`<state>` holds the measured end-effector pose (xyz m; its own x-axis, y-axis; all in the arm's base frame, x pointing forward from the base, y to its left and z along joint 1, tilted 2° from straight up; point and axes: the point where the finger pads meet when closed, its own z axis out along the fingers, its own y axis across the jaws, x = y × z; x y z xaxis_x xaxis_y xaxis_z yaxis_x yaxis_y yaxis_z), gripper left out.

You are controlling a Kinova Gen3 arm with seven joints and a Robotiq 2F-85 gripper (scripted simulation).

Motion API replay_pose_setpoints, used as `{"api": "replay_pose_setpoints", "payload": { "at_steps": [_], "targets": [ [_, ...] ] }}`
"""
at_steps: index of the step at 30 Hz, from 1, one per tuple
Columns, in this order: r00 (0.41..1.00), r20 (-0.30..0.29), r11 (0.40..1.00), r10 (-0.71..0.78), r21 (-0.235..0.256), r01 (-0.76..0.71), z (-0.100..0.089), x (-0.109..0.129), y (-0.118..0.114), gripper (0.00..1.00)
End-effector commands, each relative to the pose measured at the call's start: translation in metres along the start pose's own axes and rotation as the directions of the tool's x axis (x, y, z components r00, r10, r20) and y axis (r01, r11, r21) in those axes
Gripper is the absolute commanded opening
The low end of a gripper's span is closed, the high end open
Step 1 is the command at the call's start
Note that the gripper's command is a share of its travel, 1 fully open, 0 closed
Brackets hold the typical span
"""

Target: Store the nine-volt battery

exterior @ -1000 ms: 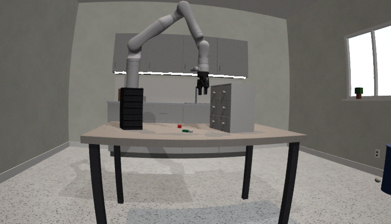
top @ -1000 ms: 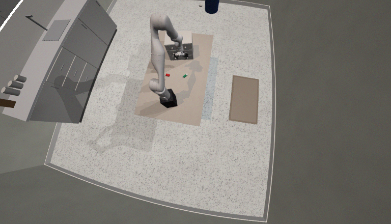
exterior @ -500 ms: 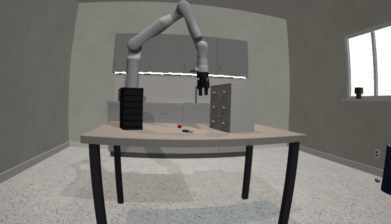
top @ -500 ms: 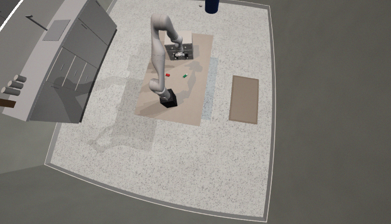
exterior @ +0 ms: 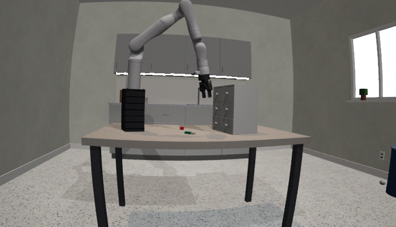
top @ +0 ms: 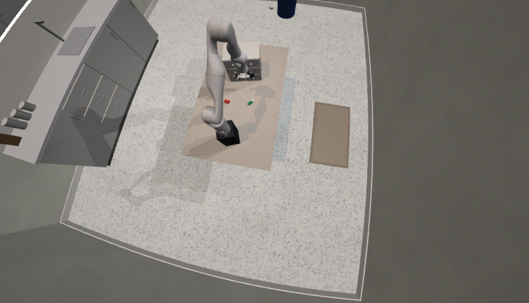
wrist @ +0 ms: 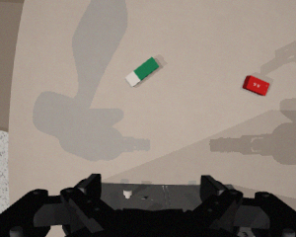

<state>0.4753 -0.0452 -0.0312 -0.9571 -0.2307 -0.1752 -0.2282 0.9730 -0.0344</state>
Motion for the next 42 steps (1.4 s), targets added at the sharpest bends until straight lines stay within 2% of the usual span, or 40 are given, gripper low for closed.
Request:
{"api": "replay_pose_setpoints", "payload": {
  "at_steps": [1, 13, 15, 21, 30, 32, 42],
  "targets": [
    [1.0, 0.02, 1.0, 0.008, -0.001, -0.008, 0.002, 0.003, -0.003, 1.0],
    [0.981, 0.192, 1.0, 0.008, -0.002, -0.008, 0.014, -0.004, -0.003, 1.0],
    [0.981, 0.192, 1.0, 0.008, -0.002, -0.008, 0.014, -0.004, -0.003, 1.0],
    [0.958, 0.287, 1.0, 0.008, -0.002, -0.008, 0.021, -0.008, -0.003, 1.0],
    [0.902, 0.432, 1.0, 0.008, -0.002, -0.008, 0.032, -0.015, -0.003, 1.0],
    [0.902, 0.432, 1.0, 0.008, -0.002, -0.008, 0.032, -0.015, -0.003, 1.0],
    [0.808, 0.589, 1.0, 0.007, -0.002, -0.007, 0.045, -0.022, -0.003, 1.0]
  ]
}}
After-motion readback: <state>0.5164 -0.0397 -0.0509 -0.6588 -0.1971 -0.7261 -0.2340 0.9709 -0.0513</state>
